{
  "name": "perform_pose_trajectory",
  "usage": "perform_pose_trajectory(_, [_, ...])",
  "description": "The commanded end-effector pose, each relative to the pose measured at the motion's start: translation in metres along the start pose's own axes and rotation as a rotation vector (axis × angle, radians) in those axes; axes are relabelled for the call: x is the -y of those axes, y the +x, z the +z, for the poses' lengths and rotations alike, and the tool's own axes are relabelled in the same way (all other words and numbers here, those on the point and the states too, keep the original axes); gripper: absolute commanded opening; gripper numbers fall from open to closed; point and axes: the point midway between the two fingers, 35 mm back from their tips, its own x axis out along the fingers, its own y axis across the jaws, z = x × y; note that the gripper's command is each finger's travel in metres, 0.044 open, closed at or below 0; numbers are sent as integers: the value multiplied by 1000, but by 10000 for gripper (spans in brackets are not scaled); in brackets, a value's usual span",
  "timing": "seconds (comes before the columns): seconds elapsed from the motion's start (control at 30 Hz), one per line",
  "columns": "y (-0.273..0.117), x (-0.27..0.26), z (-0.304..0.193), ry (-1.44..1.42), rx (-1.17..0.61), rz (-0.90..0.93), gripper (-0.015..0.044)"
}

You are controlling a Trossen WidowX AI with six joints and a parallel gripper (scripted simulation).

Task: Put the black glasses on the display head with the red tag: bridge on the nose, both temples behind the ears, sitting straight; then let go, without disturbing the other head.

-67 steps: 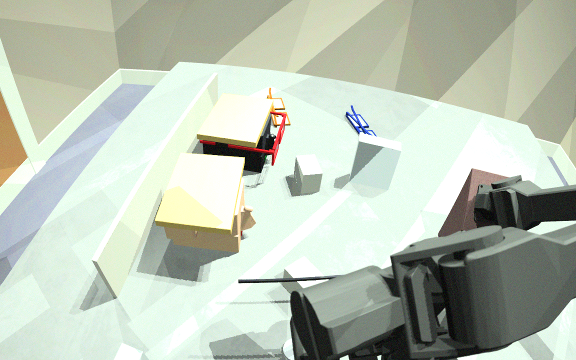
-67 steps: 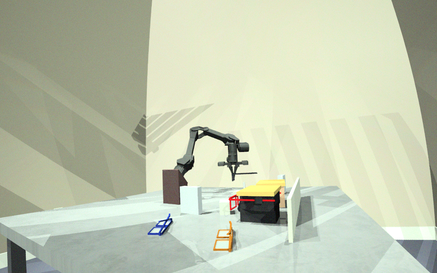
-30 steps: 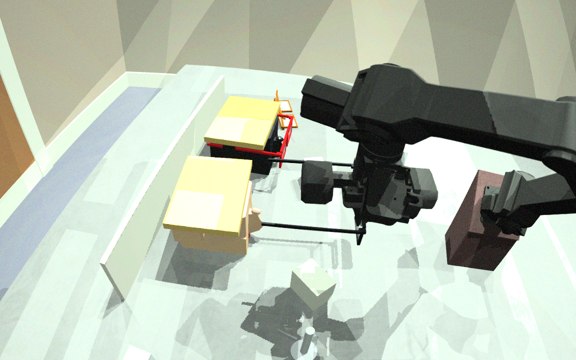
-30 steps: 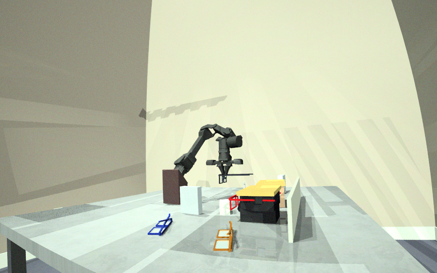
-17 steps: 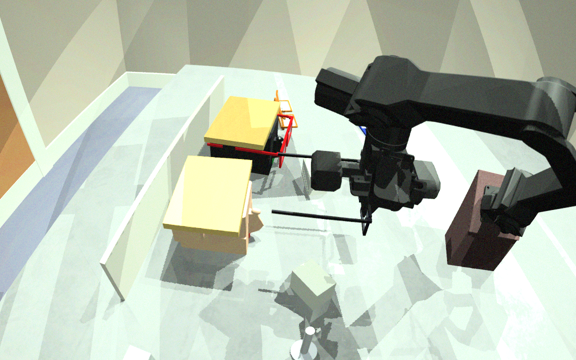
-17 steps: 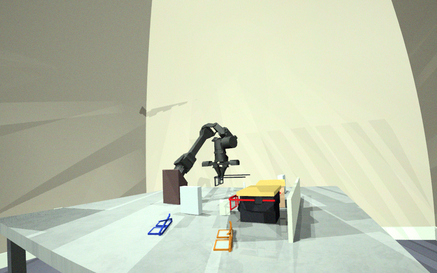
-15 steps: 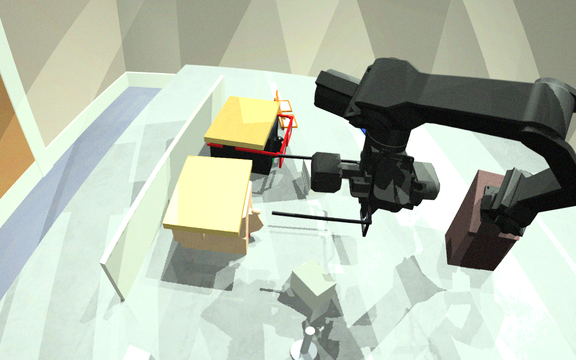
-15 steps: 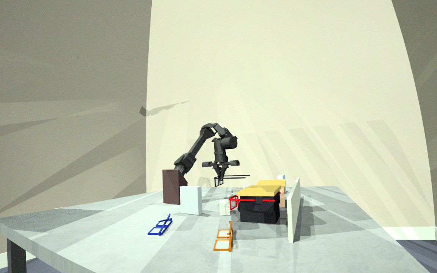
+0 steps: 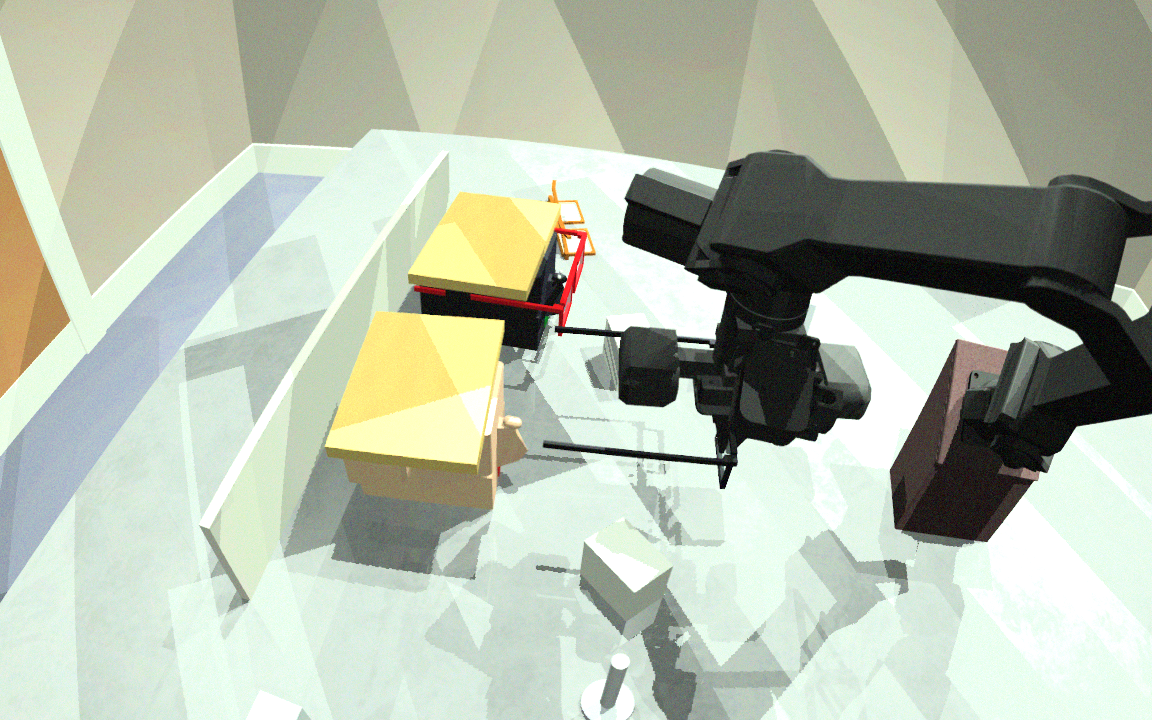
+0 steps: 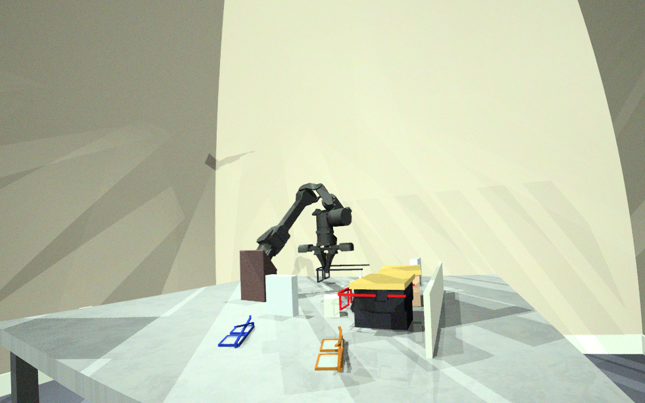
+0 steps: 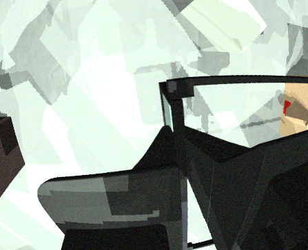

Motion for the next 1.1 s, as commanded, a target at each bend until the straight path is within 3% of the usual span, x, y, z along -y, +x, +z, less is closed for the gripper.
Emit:
perform_pose_trajectory(0.0, [5, -1, 0, 8, 5, -1, 0])
perform_pose_trajectory(1.07, [27, 16, 1, 7, 2, -12, 0])
